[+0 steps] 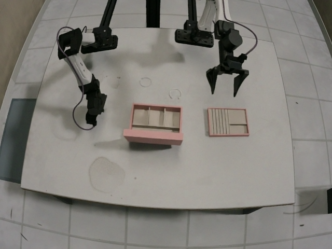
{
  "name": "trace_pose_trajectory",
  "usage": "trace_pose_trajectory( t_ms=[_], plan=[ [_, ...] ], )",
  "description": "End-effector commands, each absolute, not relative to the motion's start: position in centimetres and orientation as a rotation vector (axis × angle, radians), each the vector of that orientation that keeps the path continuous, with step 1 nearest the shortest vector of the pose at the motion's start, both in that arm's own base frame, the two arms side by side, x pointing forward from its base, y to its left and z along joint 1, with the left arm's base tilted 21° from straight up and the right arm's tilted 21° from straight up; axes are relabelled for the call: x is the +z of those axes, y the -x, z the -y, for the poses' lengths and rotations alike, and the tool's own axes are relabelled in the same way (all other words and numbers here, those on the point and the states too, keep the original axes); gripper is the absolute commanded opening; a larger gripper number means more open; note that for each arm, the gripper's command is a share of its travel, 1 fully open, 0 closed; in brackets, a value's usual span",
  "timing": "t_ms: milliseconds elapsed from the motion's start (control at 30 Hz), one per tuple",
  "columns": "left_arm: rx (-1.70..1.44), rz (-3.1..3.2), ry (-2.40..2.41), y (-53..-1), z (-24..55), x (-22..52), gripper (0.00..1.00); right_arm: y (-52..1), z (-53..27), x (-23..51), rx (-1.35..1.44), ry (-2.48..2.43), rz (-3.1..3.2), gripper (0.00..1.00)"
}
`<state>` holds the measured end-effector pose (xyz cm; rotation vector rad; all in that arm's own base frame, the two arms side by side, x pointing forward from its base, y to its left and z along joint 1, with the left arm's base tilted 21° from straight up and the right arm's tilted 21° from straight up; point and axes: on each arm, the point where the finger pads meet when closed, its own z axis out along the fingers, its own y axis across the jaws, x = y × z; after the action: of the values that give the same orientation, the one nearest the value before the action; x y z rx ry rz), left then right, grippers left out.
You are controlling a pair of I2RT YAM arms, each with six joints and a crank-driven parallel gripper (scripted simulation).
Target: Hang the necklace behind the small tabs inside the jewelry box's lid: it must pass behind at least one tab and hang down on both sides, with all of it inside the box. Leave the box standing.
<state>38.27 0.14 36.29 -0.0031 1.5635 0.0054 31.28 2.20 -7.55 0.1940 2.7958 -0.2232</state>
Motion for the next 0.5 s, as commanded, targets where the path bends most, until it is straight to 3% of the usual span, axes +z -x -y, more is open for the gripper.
trace_pose_trajectory(
  t_ms=[0,467],
  plan=[
    [-0.002,-1.498,-0.019,-37.8,0.3,38.2,1.0,-31.6,-2.3,-6.3,-0.231,-0.208,-2.767,0.0],
    [-0.002,-1.498,-0.019,-37.8,0.3,38.2,1.0,-32.8,-2.5,-6.3,-0.348,0.076,-2.64,0.0]
  ],
)
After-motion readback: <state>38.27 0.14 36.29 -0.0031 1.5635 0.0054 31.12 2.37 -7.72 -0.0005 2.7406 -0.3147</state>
